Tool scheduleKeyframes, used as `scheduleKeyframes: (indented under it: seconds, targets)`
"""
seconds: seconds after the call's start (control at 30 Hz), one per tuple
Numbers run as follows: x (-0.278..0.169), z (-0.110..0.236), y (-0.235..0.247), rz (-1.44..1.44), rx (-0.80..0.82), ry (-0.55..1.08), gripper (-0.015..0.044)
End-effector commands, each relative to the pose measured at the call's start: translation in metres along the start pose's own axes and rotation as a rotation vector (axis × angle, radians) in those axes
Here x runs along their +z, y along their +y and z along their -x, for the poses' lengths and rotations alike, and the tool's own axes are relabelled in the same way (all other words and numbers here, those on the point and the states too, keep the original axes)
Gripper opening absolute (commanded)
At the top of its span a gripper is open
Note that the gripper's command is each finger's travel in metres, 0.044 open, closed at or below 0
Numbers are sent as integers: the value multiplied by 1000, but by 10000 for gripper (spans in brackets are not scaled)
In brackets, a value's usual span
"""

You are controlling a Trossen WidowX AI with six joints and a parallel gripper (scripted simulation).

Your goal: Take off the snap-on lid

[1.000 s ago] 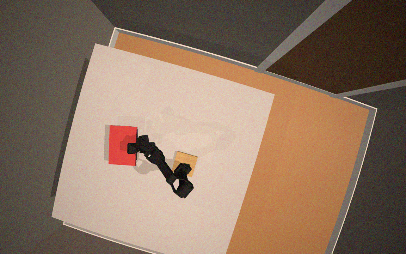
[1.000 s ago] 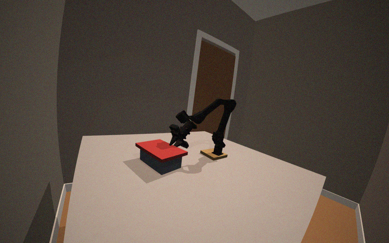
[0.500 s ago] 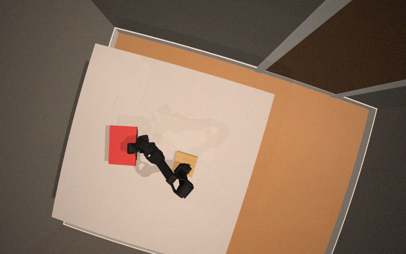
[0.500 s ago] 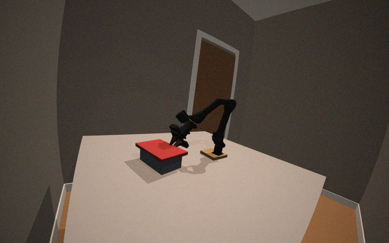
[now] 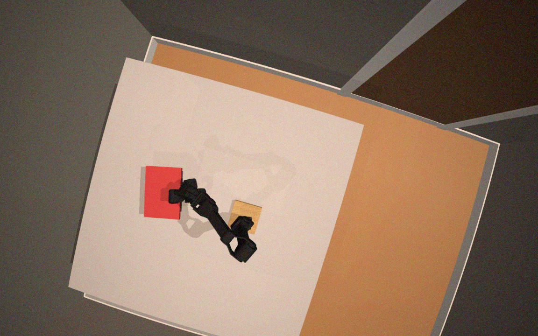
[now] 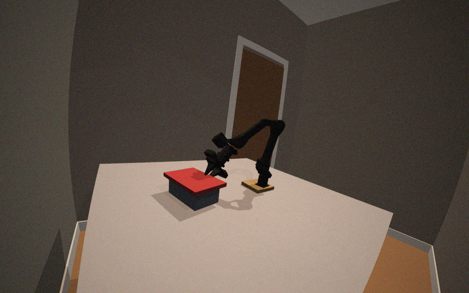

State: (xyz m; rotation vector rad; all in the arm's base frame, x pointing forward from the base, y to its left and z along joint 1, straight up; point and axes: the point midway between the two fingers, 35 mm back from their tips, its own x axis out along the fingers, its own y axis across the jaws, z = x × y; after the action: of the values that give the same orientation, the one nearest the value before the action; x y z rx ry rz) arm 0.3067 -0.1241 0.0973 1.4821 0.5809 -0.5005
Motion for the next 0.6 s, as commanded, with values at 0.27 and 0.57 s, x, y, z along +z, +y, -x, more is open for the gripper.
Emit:
scheduleKeyframes:
  seconds: [0.27, 0.57]
  targets:
    - [0, 5, 5, 6, 10, -4, 0]
    - [0, 6, 6, 6, 10, -4, 0]
